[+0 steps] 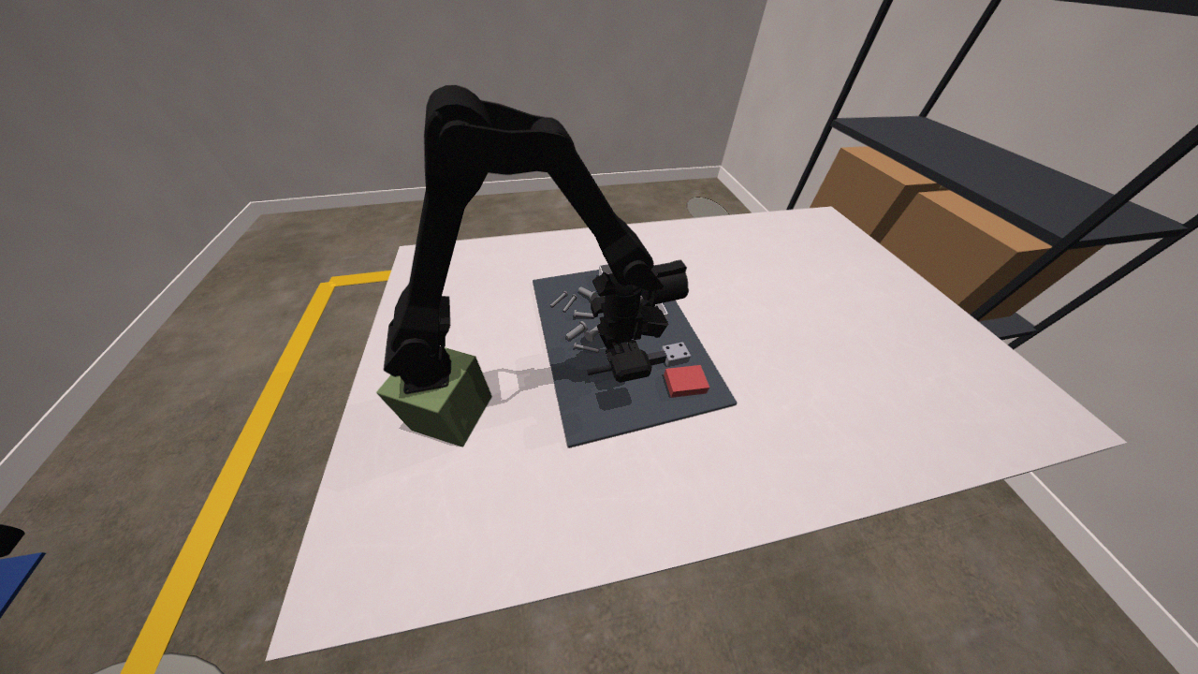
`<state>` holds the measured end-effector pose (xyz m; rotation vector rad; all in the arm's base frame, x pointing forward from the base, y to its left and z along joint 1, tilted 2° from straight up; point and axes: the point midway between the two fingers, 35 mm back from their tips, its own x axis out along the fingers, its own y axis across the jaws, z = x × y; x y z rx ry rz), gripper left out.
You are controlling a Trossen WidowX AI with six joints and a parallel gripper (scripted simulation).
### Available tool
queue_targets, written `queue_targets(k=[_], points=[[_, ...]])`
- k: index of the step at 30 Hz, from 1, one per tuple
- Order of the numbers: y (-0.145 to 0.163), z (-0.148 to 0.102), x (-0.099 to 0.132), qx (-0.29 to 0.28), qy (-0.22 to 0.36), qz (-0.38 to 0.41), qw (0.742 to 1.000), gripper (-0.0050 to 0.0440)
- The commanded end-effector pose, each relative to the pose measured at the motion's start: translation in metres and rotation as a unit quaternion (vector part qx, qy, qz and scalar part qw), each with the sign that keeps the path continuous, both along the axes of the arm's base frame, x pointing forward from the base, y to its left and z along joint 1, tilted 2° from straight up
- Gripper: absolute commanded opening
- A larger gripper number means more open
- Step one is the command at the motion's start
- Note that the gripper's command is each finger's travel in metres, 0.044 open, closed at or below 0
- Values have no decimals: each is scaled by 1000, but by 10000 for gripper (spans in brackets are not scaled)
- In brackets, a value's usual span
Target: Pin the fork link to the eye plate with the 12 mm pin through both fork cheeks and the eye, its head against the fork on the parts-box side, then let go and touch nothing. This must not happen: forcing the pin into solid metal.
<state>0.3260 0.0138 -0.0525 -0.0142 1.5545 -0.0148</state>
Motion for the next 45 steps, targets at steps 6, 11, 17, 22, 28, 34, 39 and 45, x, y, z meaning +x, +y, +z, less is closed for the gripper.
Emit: queue_targets(k=[6,11,17,22,28,34,39,45], points=[[0,1,-8,1,-5,2,1000,100],[0,4,-23,1,-5,2,1000,100],[0,0,-21,1,-5,2,1000,100],[0,-13,-22,1,-5,2,1000,100],[0,-25,-22,1,-5,2,1000,100],[0,-22,-21,1,-5,2,1000,100],[0,-22,-20,1,-5,2,1000,100],[0,-24,-22,1,-5,2,1000,100]])
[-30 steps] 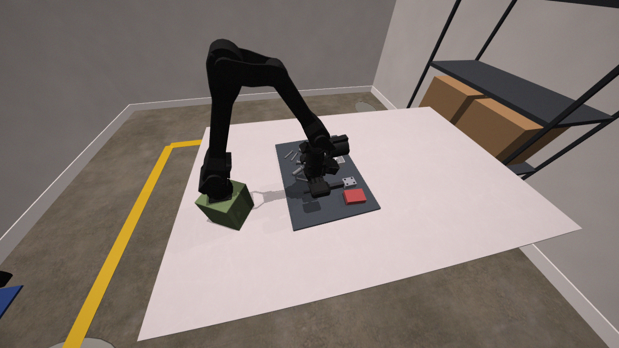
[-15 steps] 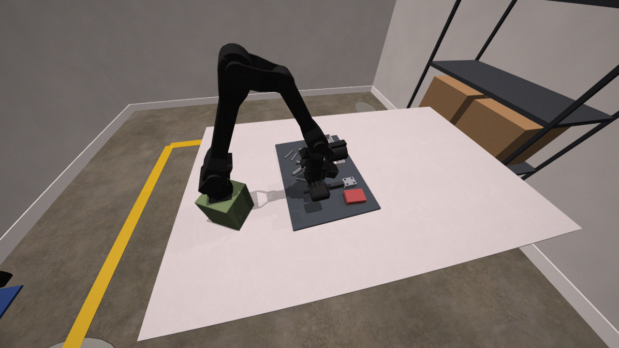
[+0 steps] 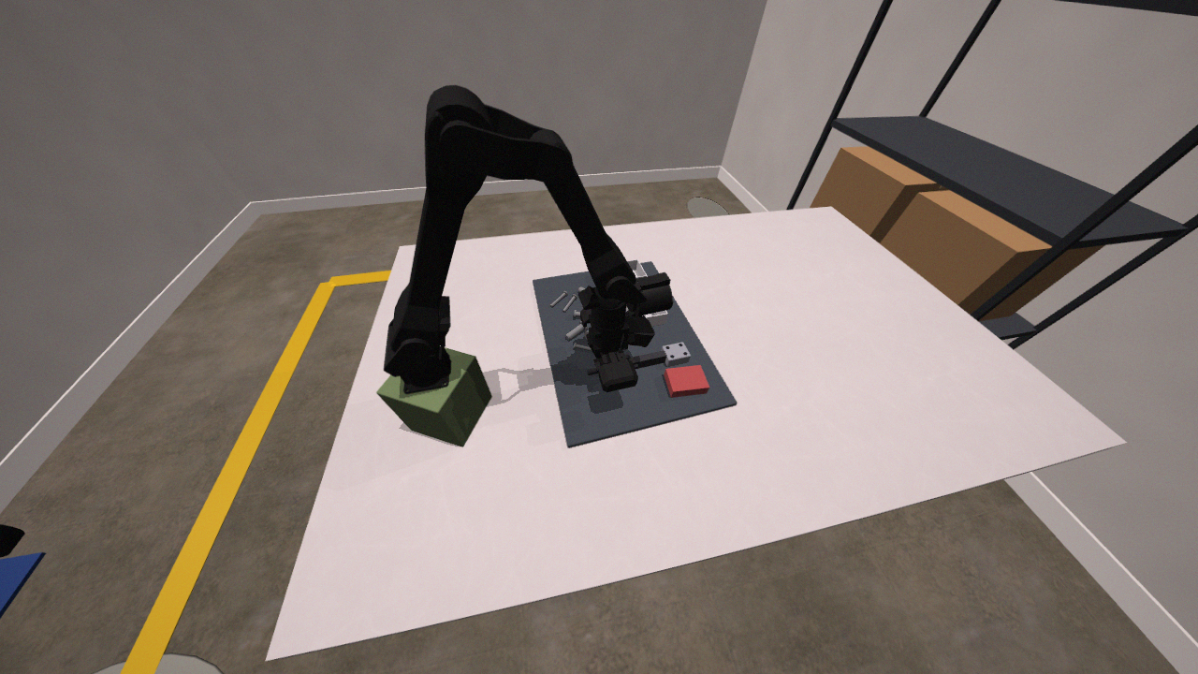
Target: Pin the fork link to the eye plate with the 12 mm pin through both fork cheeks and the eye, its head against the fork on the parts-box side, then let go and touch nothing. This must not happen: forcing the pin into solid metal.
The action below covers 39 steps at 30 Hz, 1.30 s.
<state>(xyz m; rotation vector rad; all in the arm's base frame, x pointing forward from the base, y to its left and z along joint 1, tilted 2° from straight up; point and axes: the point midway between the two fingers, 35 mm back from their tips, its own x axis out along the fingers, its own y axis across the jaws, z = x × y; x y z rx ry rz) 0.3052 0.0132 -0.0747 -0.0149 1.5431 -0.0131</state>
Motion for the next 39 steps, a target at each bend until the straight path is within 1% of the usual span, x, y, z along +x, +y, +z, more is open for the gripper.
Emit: queue_targets(k=[1,13,22,29,33,39], points=[[0,-2,-1,1,0,2,1000,100],[0,-2,-1,1,0,2,1000,100],[0,25,-1,1,0,2,1000,100],[0,26,-1,1,0,2,1000,100],[0,23,-10,1,0,3,1000,4],[0,23,-30,1,0,3,1000,0]])
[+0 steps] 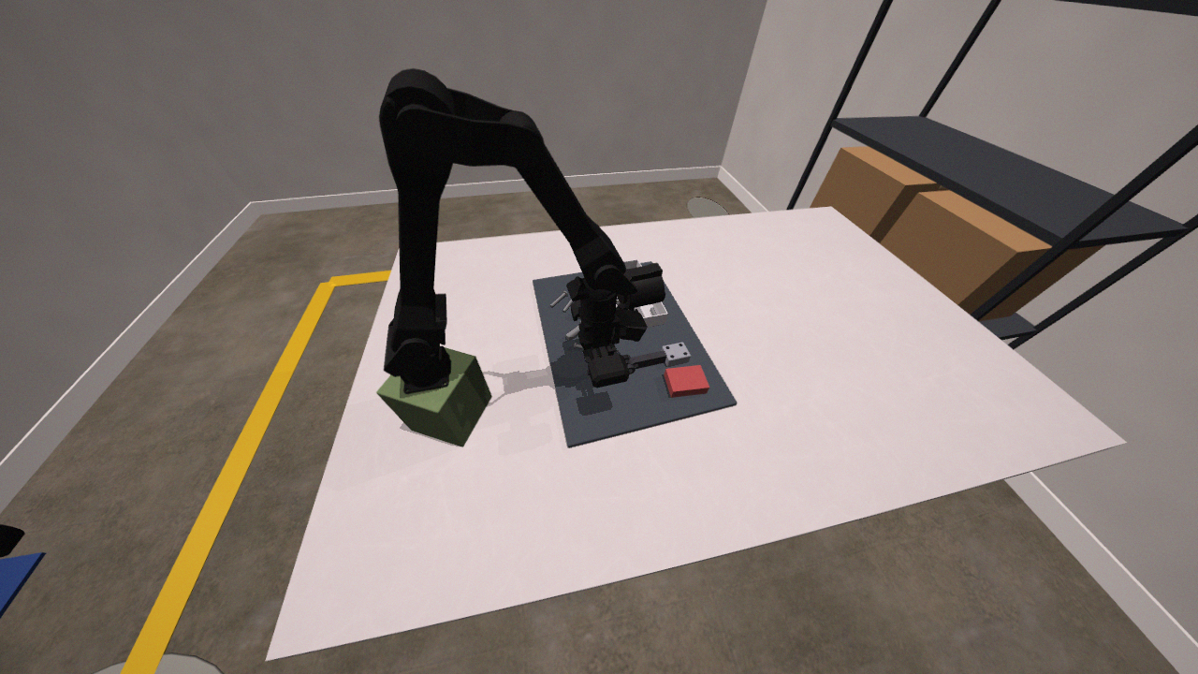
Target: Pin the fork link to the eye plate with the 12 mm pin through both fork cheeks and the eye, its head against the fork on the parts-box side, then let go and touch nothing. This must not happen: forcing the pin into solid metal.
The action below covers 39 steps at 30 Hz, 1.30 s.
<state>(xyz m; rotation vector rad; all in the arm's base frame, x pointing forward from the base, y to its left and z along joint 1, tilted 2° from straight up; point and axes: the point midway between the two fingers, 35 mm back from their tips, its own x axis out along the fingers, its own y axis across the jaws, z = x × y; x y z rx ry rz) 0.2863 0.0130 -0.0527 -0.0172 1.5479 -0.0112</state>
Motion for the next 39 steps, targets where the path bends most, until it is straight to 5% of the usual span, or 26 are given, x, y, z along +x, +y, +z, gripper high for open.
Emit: queue_targets(k=[1,10,22,39], points=[[0,2,-15,1,-2,2,1000,0],[0,3,-35,1,-2,2,1000,0],[0,-23,-34,1,-2,2,1000,0],[0,-22,-28,1,-2,2,1000,0]])
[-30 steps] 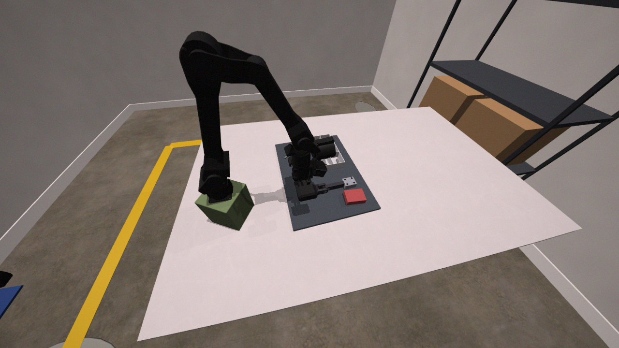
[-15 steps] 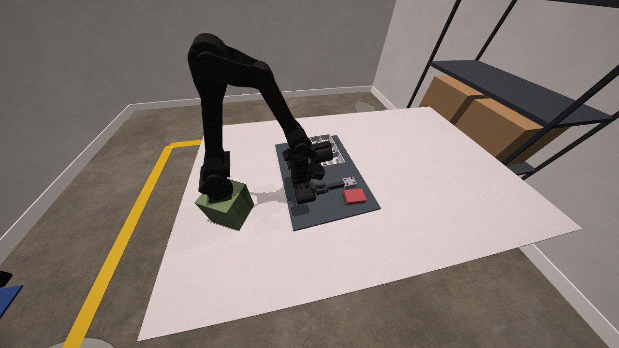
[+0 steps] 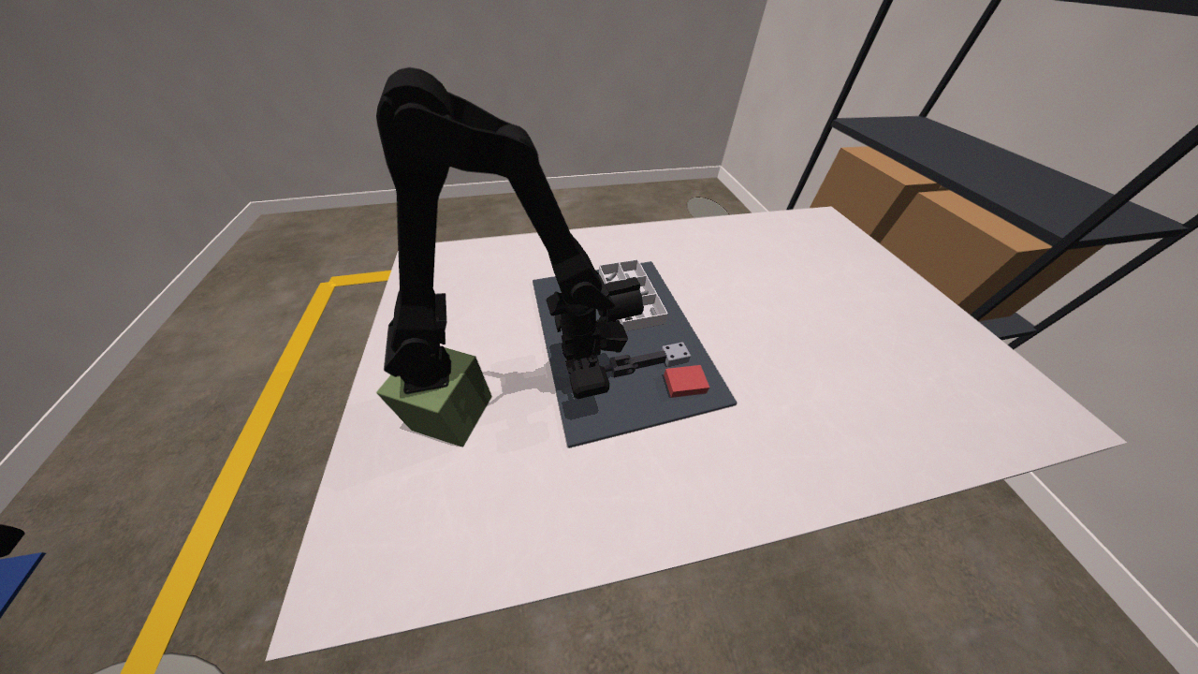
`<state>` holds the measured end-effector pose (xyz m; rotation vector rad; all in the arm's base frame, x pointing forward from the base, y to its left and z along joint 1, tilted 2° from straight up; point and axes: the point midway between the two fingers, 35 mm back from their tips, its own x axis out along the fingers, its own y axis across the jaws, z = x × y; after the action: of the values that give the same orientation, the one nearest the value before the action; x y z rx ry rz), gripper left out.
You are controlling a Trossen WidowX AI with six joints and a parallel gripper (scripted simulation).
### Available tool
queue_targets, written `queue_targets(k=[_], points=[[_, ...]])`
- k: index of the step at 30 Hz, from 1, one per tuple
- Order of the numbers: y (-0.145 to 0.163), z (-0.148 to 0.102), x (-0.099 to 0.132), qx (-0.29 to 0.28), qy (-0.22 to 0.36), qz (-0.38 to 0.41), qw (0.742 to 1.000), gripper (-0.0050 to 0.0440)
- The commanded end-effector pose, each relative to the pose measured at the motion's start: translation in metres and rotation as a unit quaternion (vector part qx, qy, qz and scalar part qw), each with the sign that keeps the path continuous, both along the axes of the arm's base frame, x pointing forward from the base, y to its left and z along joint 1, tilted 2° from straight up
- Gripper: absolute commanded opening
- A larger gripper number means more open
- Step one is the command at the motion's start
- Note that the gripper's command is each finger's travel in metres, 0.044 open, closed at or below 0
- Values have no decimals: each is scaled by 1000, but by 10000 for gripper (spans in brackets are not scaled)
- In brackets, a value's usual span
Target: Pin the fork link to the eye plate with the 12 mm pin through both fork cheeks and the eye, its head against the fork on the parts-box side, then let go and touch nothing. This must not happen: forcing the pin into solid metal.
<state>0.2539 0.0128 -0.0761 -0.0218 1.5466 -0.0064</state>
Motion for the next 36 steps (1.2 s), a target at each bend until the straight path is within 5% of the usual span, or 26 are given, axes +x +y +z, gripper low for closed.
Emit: queue_targets(k=[1,36], points=[[0,1,4,1,-2,-1,1000,0],[0,0,16,1,-2,-1,1000,0]])
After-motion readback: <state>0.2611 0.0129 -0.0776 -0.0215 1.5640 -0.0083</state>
